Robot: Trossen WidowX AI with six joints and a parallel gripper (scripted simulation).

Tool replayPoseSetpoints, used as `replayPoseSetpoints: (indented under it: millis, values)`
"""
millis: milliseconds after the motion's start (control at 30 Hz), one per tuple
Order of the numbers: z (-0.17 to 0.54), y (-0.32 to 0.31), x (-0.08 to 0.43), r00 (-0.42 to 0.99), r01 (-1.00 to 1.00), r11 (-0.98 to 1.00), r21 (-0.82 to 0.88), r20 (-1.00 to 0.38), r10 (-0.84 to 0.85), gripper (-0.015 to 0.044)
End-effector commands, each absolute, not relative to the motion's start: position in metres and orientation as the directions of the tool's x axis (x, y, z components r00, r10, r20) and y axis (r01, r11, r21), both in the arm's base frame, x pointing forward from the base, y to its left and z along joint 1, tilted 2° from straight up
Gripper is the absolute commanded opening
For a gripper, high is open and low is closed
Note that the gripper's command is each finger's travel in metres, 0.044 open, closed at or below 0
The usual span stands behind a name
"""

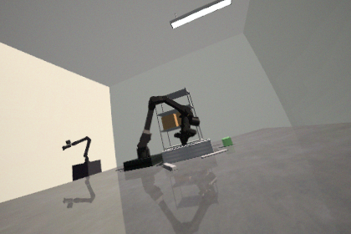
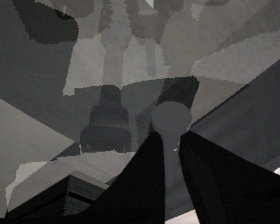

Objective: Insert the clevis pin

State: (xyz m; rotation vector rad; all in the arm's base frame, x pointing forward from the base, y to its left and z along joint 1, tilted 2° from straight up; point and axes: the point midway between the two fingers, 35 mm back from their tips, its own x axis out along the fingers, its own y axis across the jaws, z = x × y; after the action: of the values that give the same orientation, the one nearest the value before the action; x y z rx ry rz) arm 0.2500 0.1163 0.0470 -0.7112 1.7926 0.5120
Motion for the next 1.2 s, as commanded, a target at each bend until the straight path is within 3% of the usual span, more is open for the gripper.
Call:
replayPoseSetpoints:
  millis: [0,700,1167]
  values:
    - [0.062,0.116,0.250,-0.228,-0.686,0.727,-0.001,-0.949,-0.216,0.0000]
    - [0.080,0.056,0.263,-0.142,-0.790,0.609,0.066,-0.987,-0.076,0.0000]
    - [0.093,-0.002,0.260,-0.010,-0.884,0.467,0.009,-1.000,0.001,0.0000]
